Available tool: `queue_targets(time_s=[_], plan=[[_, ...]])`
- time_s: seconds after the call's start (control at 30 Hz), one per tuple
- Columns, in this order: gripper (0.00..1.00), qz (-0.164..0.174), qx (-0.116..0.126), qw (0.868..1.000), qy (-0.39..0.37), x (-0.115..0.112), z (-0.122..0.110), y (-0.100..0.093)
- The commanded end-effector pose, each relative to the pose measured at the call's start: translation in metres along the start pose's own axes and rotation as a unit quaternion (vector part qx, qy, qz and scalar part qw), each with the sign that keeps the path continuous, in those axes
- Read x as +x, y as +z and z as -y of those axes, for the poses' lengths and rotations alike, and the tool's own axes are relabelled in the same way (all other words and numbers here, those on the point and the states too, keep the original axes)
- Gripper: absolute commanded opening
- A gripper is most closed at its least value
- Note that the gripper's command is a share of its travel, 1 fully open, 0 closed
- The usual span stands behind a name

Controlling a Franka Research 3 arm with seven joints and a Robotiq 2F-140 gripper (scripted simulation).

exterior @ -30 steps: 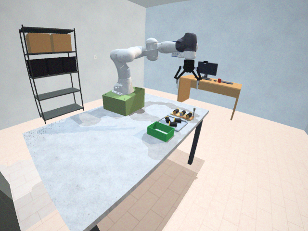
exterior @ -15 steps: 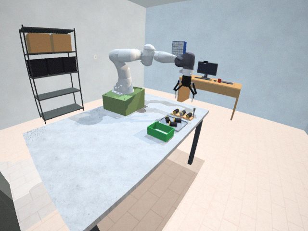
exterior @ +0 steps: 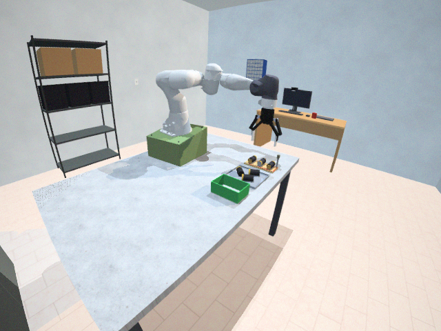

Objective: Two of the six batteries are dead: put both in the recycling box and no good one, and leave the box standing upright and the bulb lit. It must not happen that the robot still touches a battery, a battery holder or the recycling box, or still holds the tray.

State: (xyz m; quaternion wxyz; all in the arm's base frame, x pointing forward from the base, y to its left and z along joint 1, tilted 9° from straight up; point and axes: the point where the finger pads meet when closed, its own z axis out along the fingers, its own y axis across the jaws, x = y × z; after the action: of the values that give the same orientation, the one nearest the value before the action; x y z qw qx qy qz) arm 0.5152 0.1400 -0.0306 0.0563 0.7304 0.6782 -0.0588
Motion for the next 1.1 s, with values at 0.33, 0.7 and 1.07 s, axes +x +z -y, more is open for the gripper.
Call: queue_targets(time_s=[0.33, 0.7, 1.07], plan=[[1.00, 0.000, -0.002, 1.000, 0.020, -0.0015, -0.0015, -0.0004], [1.00, 0.000, -0.002, 1.000, 0.020, -0.0015, -0.0015, -0.0004], [0.29, 0.000, -0.004, 1.000, 0.020, -0.0015, -0.0015, -0.0006]])
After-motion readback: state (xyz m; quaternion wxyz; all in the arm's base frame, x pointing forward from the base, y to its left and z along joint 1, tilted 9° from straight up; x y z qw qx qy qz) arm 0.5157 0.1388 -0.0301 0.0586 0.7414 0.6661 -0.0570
